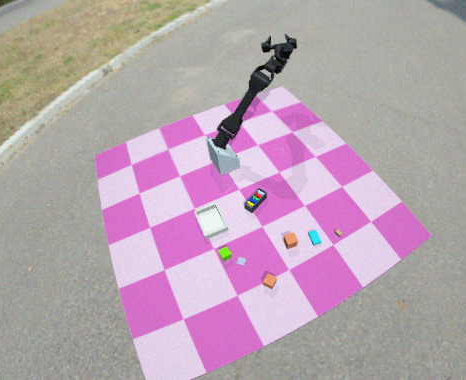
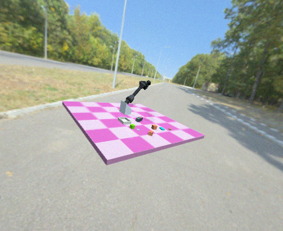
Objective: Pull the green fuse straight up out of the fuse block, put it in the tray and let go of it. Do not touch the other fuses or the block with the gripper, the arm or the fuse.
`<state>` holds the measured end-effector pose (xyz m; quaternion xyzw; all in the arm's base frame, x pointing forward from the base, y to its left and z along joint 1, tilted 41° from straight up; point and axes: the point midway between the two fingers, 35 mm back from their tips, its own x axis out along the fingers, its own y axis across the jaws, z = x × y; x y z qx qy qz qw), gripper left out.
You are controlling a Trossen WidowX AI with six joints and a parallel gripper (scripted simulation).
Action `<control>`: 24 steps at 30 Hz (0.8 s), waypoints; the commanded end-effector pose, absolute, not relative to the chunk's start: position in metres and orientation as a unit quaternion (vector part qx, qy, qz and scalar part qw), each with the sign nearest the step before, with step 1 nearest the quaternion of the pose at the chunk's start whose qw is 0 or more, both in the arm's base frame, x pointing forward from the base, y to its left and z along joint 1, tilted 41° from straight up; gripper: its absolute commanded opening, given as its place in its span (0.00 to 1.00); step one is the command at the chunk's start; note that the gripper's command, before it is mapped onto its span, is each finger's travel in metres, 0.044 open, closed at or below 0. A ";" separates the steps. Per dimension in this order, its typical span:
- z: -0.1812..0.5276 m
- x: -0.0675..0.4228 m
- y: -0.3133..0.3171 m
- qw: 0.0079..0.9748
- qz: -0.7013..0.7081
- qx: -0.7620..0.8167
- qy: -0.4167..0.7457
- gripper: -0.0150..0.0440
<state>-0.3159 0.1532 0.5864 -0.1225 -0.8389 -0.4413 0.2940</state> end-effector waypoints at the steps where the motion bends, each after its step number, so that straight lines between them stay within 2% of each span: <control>1: 0.586 -0.316 0.154 0.293 -0.443 -0.124 -0.839 0.89; 5: 0.570 -0.321 0.176 0.254 -0.477 -0.151 -0.828 0.71; 13: 0.517 -0.284 0.290 0.068 -0.582 -0.260 -0.767 0.36; 24: 0.437 -0.170 0.411 -0.194 -0.644 -0.329 -0.663 0.36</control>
